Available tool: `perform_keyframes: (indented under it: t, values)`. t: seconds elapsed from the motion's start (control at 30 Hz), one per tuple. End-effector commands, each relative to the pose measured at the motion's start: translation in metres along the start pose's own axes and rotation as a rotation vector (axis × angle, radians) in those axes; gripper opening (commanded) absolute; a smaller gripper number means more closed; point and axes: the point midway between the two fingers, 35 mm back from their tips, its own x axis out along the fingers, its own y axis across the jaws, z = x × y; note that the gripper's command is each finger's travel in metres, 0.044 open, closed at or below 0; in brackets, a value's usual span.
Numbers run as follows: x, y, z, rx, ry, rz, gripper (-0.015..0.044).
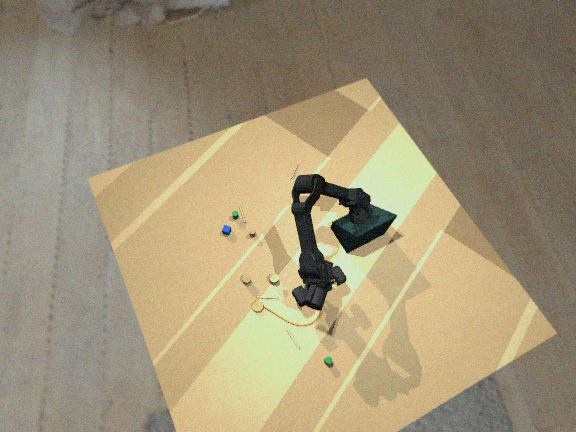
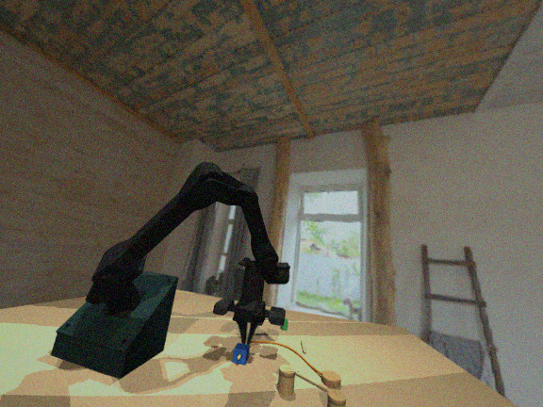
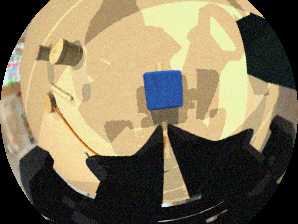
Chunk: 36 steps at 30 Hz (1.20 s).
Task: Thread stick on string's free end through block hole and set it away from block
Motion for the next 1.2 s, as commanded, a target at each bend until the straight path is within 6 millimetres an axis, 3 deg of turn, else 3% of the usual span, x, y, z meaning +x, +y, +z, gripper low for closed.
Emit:
perform_keyframes:
  t: [0.0,0.33,0.5,0.6,0.67,0.83,1.17]
  values:
    - [0.000,-0.001,0.008,-0.003,-0.003,0.002,0.0000]
    - [0.000,-0.001,0.019,-0.003,-0.003,0.002,0.0000]
    - [0.000,0.000,0.015,0.000,0.000,0.000,0.0122]
    - [0.000,0.000,0.015,0.000,0.000,0.000,0.0122]
    - [-0.010,0.001,0.014,0.000,0.001,0.000,0.0122]
    - [-0.078,0.000,0.012,0.000,0.003,-0.001,0.0122]
    - [-0.075,0.000,0.014,-0.068,0.001,0.004,0.0122]
